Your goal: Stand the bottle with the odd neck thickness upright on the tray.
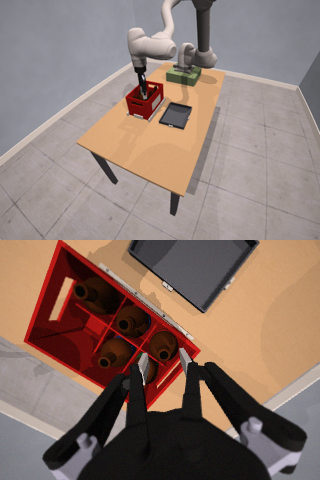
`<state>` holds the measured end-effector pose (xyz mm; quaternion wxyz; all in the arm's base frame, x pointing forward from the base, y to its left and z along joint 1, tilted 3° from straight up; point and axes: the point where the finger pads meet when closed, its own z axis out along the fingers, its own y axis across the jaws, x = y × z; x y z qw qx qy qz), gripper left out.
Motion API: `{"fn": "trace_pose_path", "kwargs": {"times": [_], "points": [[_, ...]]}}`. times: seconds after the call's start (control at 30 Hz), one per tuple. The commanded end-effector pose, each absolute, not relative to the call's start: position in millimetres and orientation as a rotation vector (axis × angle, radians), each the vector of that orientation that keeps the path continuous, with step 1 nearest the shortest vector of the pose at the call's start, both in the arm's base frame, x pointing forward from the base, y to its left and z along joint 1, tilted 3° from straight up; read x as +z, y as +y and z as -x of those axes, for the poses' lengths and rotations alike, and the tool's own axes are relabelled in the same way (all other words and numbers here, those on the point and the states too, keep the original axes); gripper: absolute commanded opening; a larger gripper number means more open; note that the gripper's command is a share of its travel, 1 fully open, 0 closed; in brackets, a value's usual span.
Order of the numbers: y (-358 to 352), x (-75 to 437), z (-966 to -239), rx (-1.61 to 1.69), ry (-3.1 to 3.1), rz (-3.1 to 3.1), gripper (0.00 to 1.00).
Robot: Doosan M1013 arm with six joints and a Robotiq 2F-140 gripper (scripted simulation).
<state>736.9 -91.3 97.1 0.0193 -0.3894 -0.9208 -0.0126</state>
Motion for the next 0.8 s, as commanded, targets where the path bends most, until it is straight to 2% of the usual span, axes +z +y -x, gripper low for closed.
{"fn": "trace_pose_path", "kwargs": {"times": [0.0, 0.77], "points": [[-90, 115, -738, -0.043, -2.856, 1.215, 0.38], [-91, 143, -739, -0.043, -2.856, 1.215, 0.38]]}}
